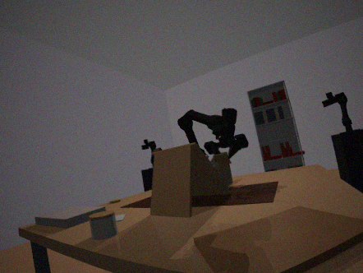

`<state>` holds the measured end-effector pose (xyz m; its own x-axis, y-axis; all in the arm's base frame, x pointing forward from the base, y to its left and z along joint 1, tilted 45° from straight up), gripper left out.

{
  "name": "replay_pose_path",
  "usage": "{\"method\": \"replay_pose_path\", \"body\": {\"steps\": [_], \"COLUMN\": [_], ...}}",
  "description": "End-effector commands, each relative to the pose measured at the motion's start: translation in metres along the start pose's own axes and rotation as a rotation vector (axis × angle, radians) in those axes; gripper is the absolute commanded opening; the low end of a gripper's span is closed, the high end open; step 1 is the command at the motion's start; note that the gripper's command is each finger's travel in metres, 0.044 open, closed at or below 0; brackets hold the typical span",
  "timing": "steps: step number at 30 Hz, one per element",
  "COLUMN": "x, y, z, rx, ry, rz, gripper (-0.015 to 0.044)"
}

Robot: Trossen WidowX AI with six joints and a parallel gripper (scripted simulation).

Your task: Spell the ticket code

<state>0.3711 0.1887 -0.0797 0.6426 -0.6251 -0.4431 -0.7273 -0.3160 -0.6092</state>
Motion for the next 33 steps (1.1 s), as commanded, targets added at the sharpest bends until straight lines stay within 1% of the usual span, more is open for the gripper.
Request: {"method": "replay_pose_path", "body": {"steps": [1, 33], "x": [0.0, 0.0], "y": [0.001, 0.0], "z": [-0.003, -0.019], "rx": [-0.004, -0.006], "ry": [0.001, 0.002], "rz": [0.0, 0.001], "gripper": [0.0, 0.0]}}
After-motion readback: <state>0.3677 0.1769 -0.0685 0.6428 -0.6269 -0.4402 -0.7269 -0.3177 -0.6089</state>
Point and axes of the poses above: the point midway between the two fingers, 35 mm back from their tips, its own x axis out along the fingers, its own z axis across the jaws, y = z × x, the point moved 4 cm from there along -x, back along the fingers, and after that the axes turned 2 degrees about x, right-handed, at the moved point
